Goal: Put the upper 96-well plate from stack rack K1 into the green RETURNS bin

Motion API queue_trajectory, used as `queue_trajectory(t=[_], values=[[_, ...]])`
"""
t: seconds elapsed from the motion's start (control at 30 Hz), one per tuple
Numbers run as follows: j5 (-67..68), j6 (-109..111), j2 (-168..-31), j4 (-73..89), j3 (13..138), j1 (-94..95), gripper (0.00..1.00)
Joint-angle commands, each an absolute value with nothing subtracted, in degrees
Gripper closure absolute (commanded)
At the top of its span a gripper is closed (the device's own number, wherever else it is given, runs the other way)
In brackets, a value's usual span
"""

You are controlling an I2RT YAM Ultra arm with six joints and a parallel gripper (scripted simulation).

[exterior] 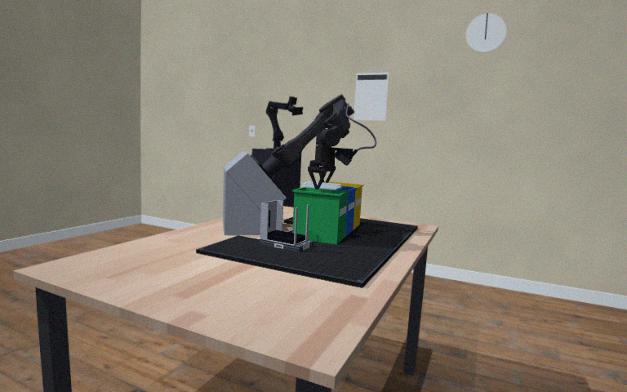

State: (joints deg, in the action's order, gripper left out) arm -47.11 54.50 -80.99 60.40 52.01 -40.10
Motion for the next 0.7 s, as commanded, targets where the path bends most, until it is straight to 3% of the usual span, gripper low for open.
queue_trajectory(t=[0.0,0.67], values=[[-47.98,54.02,-81.60,59.03,53.94,-41.44,1.00],[-47.99,53.78,-79.39,59.02,53.41,-41.00,1.00]])
